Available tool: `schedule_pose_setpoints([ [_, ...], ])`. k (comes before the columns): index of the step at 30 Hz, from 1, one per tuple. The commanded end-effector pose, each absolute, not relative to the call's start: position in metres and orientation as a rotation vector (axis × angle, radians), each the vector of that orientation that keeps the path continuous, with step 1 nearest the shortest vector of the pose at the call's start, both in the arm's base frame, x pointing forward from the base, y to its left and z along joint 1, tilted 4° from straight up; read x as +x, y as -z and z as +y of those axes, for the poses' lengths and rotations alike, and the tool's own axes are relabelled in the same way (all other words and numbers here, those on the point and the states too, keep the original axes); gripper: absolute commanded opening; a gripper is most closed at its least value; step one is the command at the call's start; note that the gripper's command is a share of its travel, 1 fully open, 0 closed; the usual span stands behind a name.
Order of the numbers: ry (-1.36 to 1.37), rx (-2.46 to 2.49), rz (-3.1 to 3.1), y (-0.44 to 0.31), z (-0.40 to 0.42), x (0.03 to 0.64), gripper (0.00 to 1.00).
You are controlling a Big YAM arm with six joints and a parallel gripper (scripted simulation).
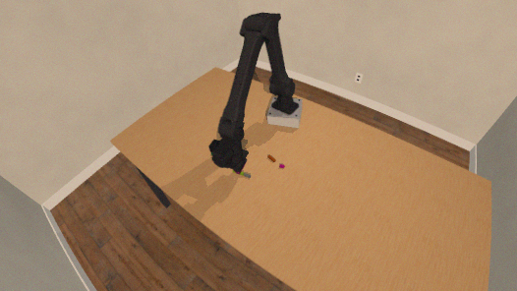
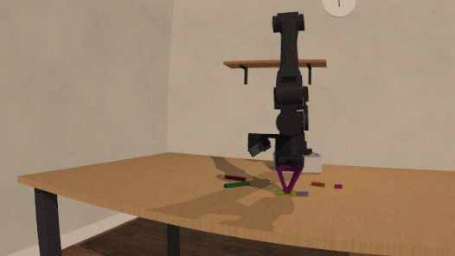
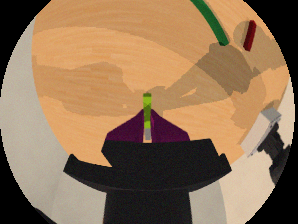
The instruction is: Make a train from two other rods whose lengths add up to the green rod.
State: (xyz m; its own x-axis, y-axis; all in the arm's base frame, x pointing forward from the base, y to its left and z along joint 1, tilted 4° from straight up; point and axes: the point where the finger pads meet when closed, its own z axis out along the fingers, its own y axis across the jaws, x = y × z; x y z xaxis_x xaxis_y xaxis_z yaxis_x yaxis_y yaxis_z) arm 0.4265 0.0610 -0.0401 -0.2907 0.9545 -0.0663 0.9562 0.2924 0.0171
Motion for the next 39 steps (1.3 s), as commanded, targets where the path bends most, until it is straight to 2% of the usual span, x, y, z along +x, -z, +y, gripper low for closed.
schedule_pose_setpoints([
  [1, 0.045, 1.83, 2.47, 0.044, 0.054, 0.43, 0.03],
  [5, 0.045, 1.83, 2.47, 0.044, 0.054, 0.43, 0.03],
  [6, 0.045, 1.83, 2.47, 0.044, 0.054, 0.43, 0.07],
  [11, 0.045, 1.83, 2.47, 0.044, 0.054, 0.43, 0.11],
  [12, 0.045, 1.83, 2.47, 0.044, 0.054, 0.43, 0.15],
  [17, 0.045, 1.83, 2.47, 0.044, 0.054, 0.43, 0.19],
  [18, 0.045, 1.83, 2.47, 0.044, 0.054, 0.43, 0.22],
  [31, 0.05, 1.832, 2.472, 0.042, 0.054, 0.43, 0.22],
  [39, -0.021, 1.81, 2.432, 0.003, 0.058, 0.451, 0.22],
])
